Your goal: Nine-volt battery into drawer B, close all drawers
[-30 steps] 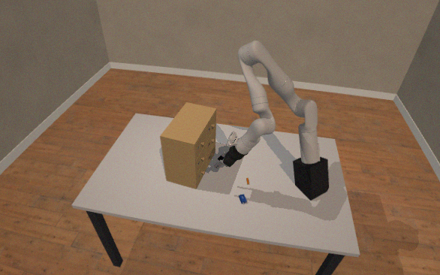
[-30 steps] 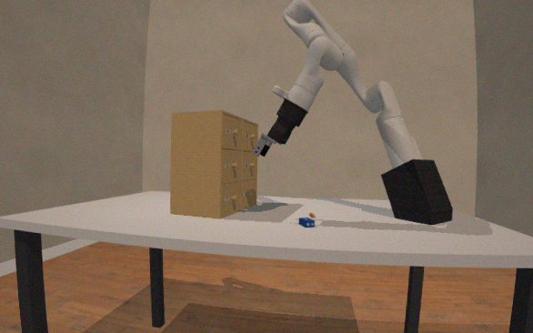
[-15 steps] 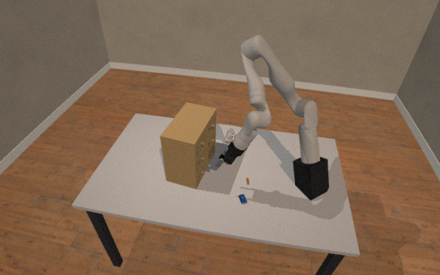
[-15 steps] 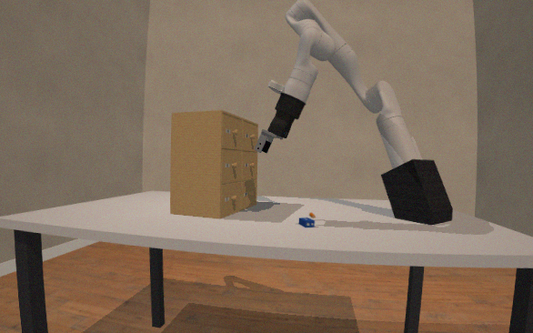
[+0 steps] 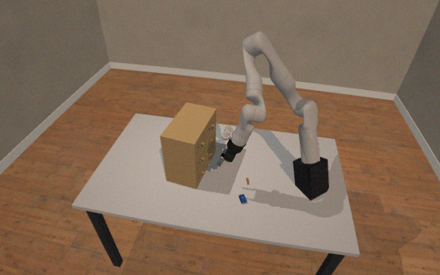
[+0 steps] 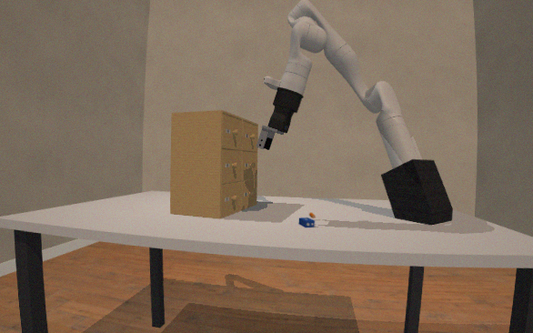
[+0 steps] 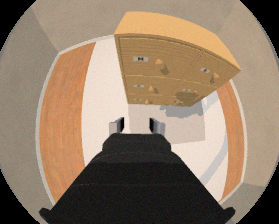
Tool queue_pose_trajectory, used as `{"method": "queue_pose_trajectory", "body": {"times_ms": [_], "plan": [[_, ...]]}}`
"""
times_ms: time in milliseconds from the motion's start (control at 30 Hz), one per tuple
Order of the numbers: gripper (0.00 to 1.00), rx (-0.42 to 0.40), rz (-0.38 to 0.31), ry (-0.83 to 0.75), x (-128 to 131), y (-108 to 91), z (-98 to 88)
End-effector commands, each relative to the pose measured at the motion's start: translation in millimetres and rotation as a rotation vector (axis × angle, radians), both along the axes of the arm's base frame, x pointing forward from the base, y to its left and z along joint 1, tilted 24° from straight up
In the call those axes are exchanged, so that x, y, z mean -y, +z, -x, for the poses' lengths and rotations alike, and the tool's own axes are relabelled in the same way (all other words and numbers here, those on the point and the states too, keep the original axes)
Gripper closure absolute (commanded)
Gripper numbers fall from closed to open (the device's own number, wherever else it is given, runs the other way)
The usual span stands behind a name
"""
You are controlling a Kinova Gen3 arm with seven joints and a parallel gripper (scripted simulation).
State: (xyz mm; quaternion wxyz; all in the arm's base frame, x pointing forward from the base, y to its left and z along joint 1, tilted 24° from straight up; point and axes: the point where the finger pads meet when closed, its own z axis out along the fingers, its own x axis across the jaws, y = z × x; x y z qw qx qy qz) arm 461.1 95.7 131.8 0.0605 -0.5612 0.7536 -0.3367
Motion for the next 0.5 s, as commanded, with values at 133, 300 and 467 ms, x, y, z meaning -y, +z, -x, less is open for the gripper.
{"method": "queue_pose_trajectory", "body": {"times_ms": [133,300,467], "plan": [[0.00,-0.032,-0.025,-0.020,-1.6,7.0,-0.2],[0.00,-0.065,-0.039,-0.030,-3.5,9.2,2.4],[0.00,-0.084,-0.046,-0.037,-4.3,10.4,3.8]]}}
